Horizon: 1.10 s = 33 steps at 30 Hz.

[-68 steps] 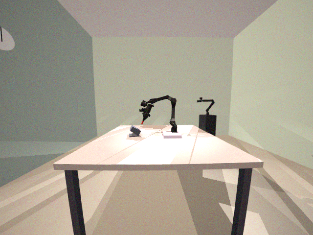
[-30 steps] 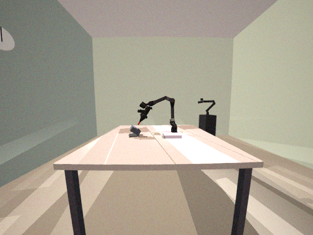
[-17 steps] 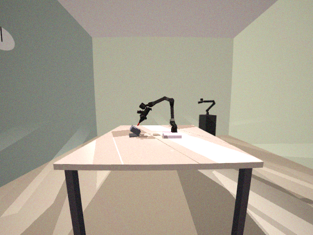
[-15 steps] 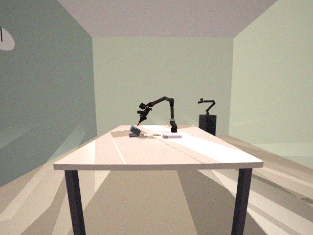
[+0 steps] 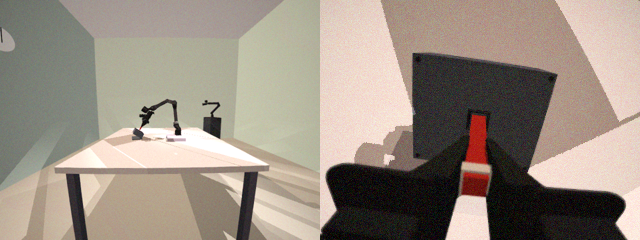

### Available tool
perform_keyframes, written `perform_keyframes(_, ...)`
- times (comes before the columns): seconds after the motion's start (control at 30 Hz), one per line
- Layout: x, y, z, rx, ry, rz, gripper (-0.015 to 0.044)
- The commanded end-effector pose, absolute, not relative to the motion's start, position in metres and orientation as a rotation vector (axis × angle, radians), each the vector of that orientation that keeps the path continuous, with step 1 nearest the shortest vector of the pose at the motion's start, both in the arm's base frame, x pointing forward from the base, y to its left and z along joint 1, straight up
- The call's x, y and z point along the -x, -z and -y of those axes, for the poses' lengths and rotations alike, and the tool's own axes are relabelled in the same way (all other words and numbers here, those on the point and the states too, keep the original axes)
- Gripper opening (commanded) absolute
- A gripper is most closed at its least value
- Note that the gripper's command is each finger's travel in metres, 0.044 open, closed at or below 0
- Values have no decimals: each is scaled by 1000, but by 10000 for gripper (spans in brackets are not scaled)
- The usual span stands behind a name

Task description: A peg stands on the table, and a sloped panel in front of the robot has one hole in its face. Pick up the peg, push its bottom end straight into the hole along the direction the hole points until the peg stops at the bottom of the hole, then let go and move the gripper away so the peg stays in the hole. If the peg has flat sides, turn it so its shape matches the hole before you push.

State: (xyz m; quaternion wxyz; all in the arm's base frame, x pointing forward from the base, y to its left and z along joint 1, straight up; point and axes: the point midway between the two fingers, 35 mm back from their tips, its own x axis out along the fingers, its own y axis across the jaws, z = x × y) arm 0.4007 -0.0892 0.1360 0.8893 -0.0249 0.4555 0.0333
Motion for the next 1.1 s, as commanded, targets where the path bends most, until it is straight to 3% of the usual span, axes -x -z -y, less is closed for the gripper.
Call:
perform_keyframes(0.0, -401, -130, 90, 49, -64, -955, 0)
perform_keyframes(1.07, -399, -130, 89, 52, -69, -947, 0)
